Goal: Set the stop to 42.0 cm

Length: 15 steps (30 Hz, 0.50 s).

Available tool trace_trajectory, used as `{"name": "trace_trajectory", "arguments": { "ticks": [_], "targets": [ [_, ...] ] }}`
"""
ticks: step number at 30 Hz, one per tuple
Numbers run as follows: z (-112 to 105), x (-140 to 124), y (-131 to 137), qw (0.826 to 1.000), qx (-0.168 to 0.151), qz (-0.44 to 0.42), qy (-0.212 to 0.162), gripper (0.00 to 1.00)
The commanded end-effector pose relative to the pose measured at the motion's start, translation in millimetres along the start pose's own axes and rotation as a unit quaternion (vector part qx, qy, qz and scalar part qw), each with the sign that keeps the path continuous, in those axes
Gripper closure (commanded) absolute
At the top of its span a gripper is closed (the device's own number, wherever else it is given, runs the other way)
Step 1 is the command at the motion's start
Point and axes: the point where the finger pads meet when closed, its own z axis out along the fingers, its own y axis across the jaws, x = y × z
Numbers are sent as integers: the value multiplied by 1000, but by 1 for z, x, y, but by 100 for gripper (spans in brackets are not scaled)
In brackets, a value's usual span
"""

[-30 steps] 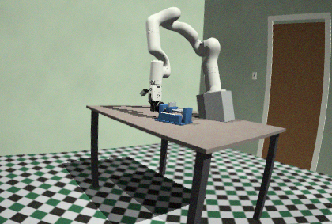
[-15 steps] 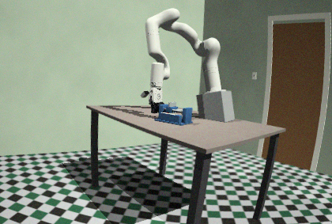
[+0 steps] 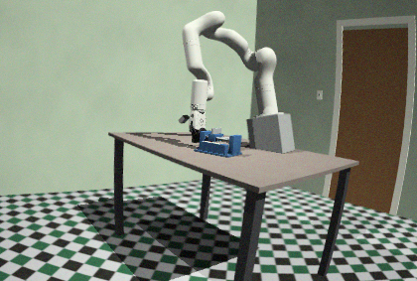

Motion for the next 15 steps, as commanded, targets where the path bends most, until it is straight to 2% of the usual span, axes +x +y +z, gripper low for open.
{"name": "trace_trajectory", "arguments": {
  "ticks": [1,7,15],
  "targets": [
    [-2,0,8,1000,2,0,1,94],
    [-18,0,23,1000,2,0,1,94],
    [-34,0,24,1000,2,0,1,94]
  ]
}}
